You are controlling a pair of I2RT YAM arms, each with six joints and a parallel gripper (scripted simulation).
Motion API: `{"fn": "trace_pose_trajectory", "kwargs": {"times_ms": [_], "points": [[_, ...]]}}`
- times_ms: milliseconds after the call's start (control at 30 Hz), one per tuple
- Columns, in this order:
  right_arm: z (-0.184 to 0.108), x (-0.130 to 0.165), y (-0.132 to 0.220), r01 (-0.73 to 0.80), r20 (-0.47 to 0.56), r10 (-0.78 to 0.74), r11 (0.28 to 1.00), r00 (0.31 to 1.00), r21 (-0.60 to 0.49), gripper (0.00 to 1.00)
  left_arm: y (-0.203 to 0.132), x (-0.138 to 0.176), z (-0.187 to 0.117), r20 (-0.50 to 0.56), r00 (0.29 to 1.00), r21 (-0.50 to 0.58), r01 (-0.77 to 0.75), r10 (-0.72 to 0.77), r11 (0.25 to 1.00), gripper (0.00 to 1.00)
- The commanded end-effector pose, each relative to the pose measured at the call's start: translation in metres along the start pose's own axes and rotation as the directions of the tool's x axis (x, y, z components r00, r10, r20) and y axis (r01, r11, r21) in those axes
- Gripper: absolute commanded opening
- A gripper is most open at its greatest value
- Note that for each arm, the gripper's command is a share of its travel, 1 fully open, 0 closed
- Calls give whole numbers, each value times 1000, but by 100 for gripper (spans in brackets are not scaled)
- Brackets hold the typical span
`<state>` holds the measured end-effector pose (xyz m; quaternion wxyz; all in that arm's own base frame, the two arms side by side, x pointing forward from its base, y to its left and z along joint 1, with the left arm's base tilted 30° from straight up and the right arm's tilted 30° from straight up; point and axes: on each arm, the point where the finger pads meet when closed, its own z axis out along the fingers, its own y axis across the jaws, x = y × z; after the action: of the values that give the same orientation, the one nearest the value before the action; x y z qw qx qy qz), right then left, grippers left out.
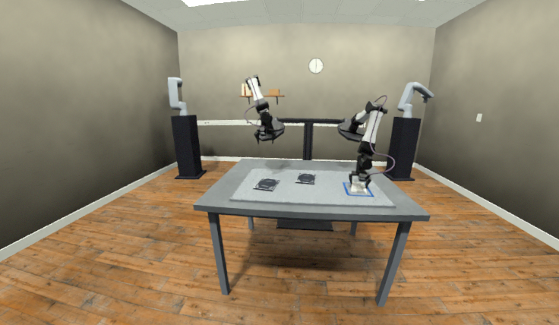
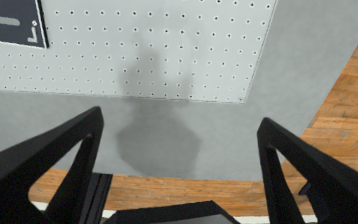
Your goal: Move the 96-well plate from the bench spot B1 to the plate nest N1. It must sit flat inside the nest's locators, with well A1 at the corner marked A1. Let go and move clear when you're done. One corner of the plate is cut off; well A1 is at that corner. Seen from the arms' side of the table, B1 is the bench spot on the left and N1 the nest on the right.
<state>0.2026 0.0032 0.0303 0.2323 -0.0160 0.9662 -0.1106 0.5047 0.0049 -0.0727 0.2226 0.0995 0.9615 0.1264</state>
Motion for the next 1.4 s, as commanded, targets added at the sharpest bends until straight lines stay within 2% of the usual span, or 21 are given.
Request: {"fn": "trace_pose_trajectory", "kwargs": {"times_ms": [0, 333, 633, 1367], "points": [[0, -2, 1, 4, 7, -4, 1000, 1000, -8, 100, 9, -5, -5, 20, 1000, -5, 12, -12, 1000, 0], [0, -2, 1, 4, 7, -4, 1000, 1000, -8, 100, 9, -5, -5, 20, 1000, -5, 12, -12, 1000, 0], [0, -2, 1, 4, 7, -4, 1000, 1000, -8, 100, 0, -8, -29, 22, 1000, -4, 0, 0, 1000, 0], [0, -2, 1, 4, 7, -4, 1000, 1000, -8, 100, 0, -7, -59, 22, 1000, -3, 0, 0, 1000, 0]]}}
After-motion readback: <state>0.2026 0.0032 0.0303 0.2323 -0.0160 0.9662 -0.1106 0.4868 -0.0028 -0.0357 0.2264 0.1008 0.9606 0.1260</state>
